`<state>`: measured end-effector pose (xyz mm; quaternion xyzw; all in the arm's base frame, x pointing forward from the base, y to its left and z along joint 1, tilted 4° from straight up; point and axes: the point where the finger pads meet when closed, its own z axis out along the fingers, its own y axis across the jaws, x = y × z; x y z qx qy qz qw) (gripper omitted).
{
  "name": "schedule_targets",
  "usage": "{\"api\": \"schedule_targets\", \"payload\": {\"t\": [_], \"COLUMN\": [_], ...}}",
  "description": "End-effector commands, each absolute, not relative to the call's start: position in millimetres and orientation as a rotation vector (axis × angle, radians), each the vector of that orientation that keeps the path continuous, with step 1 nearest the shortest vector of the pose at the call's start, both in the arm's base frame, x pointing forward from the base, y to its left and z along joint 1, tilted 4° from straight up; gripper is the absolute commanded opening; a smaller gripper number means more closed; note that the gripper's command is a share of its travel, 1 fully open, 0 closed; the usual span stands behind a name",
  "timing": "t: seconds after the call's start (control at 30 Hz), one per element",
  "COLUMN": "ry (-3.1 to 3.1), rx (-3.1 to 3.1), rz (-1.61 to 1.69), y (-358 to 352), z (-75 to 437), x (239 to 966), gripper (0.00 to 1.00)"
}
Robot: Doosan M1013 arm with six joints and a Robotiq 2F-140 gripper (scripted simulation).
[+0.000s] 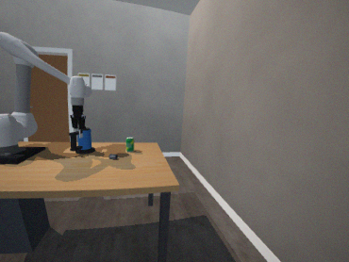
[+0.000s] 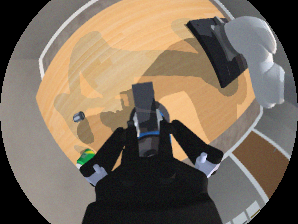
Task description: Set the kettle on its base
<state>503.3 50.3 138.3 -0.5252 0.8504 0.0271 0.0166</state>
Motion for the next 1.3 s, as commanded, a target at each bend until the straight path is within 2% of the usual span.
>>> {"api": "schedule_targets", "payload": {"t": [0.0, 0.5, 0.53, 1.27], "ry": [2.643, 2.643, 2.643, 2.643], "rx": [-1.632, -1.632, -1.632, -1.632], "rz": [0.084, 0.084, 0.084, 0.084], "y": [50.5, 50.5, 50.5, 50.5], "z": [137.3, 136.7, 136.7, 136.7], "x": [503.8, 503.8, 503.8, 503.8], "gripper": [0.10, 0.10, 0.52, 0.52]}}
